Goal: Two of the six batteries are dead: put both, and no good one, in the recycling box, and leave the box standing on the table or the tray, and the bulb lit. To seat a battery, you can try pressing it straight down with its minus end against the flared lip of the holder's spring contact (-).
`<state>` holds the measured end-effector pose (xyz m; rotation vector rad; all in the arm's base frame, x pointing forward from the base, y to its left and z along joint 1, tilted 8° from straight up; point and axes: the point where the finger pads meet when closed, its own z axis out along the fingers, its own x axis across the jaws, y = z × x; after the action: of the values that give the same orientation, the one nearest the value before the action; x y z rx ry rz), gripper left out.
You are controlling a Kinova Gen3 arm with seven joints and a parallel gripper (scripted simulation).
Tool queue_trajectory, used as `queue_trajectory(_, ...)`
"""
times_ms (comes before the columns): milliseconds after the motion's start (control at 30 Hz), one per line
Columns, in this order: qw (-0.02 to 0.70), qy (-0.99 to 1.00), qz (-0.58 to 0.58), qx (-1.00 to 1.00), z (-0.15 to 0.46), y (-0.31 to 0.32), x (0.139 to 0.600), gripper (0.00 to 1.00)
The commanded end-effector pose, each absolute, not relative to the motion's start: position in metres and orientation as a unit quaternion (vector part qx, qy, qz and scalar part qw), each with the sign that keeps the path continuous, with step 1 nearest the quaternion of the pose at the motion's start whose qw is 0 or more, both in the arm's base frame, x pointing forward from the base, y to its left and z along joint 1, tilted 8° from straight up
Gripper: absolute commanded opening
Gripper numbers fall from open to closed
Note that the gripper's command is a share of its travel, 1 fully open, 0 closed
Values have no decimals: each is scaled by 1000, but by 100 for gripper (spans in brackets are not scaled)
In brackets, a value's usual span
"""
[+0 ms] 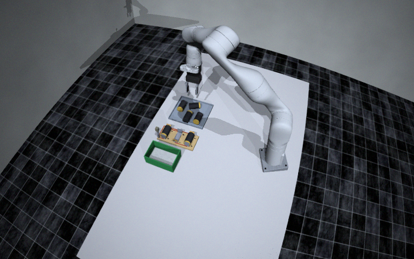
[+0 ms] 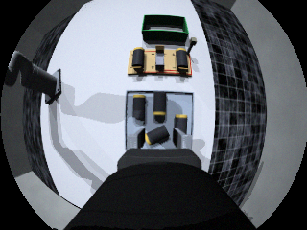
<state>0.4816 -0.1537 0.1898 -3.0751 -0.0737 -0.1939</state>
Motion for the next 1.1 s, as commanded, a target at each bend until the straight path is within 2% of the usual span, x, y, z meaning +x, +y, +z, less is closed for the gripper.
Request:
queue_trajectory(0,27,-10,-60,-998,186,-175,479,90)
queue_trajectory(1067,30,43,-58,-997,186,-176,479,90)
